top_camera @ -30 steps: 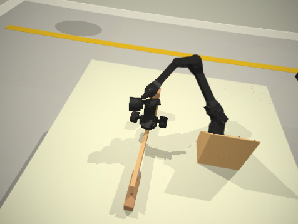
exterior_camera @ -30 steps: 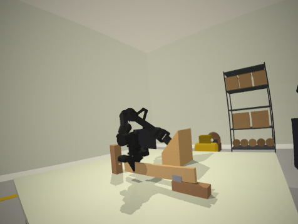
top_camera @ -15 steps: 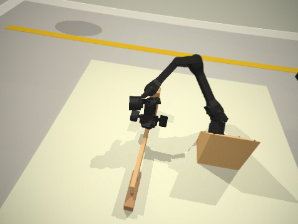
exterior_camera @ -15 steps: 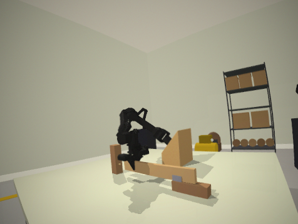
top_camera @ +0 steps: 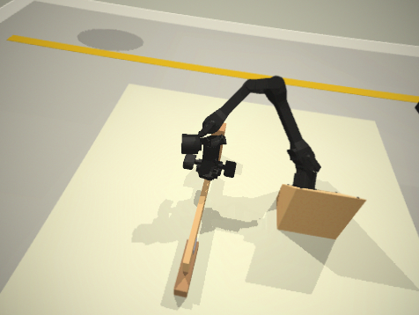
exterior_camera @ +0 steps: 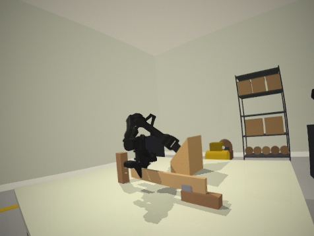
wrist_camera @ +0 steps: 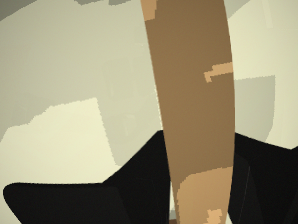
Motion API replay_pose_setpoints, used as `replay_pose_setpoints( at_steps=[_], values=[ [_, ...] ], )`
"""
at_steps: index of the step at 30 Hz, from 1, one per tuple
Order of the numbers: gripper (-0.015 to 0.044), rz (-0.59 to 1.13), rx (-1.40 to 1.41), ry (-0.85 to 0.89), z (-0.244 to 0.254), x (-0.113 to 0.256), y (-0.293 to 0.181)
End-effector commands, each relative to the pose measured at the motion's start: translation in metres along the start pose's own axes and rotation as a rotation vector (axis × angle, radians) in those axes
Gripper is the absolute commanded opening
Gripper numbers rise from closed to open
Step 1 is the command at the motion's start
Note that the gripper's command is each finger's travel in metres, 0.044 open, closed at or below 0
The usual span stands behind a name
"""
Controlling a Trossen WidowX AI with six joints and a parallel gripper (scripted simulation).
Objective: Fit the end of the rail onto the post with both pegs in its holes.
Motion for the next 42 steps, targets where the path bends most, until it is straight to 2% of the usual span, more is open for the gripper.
replay_pose_setpoints(
  at_steps=[1, 42],
  values=[
    [0.0, -0.01, 0.0, -0.014, -0.0015, 0.0054, 0.0012],
    [0.0, -0.01, 0.0, -0.014, -0.0003, 0.0012, 0.0015]
  ],
)
Point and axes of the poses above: the point midway between the two fingers, 35 mm back from their tips, its own x axis back along the fingers, its own z axis across the jaws, y = z × x, the point moved 7 cm from there along x, back along the fingers, and after that the axes turned 14 degrees about x, right-handed, at the moved point
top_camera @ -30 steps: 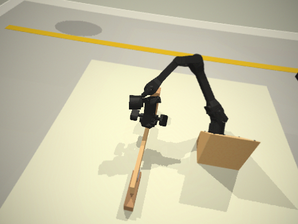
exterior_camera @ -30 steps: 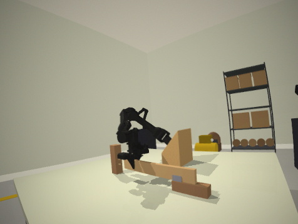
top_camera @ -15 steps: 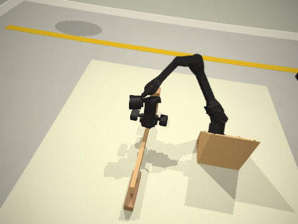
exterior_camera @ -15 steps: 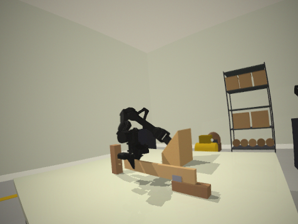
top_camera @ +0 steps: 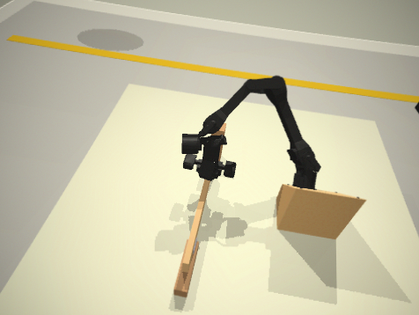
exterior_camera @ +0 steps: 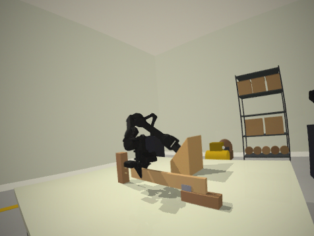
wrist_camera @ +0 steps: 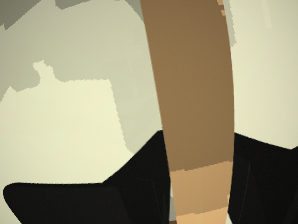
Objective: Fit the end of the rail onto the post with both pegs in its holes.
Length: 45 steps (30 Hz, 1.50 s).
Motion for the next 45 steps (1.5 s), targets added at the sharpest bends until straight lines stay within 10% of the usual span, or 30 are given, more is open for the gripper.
replay_pose_setpoints(
  at_steps=[1, 45],
  values=[
    [0.0, -0.005, 0.002, -0.008, -0.001, 0.002, 0.001],
    [0.0, -0.005, 0.002, -0.008, 0.003, 0.003, -0.01]
  ],
)
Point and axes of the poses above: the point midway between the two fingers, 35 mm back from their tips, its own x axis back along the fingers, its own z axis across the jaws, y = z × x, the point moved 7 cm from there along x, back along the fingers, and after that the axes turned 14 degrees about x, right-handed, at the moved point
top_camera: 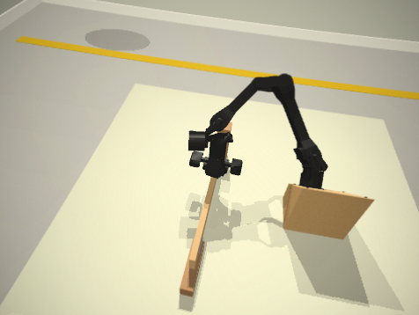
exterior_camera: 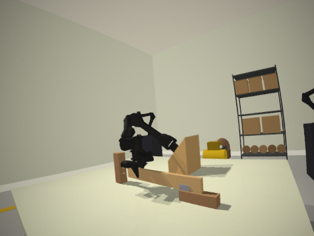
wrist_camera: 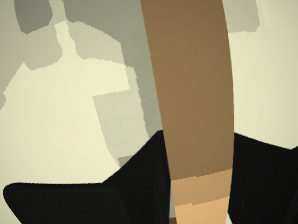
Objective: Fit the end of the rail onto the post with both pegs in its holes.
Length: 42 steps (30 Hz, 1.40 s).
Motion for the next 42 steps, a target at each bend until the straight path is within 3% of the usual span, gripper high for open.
replay_pose_setpoints(
  at_steps=[1, 42],
  values=[
    [0.0, 0.001, 0.002, -0.006, 0.0, 0.003, -0.002],
    [0.0, 0.001, 0.002, -0.006, 0.003, 0.001, -0.015]
  ],
)
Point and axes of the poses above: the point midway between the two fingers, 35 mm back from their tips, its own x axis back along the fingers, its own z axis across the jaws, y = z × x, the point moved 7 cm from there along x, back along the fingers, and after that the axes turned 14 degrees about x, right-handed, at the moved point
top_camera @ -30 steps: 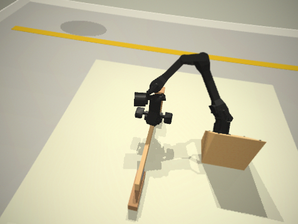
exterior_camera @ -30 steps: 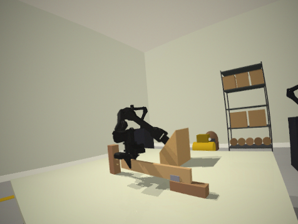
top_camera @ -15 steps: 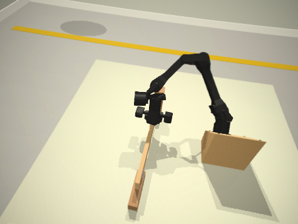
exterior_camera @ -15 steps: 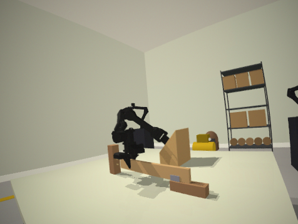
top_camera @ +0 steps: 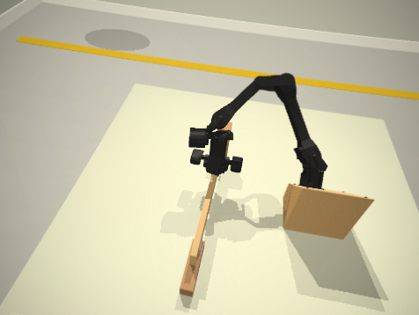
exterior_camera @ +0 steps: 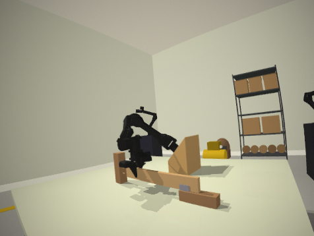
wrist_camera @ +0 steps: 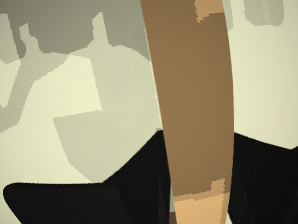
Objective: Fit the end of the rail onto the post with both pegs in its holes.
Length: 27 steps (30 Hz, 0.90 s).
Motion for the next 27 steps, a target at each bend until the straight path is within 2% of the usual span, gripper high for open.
replay_pose_setpoints(
  at_steps=[1, 27],
  values=[
    [0.0, 0.004, 0.001, -0.007, 0.0, 0.0023, -0.0023],
    [0.0, 0.004, 0.001, -0.007, 0.0021, 0.0038, -0.0103]
  ],
)
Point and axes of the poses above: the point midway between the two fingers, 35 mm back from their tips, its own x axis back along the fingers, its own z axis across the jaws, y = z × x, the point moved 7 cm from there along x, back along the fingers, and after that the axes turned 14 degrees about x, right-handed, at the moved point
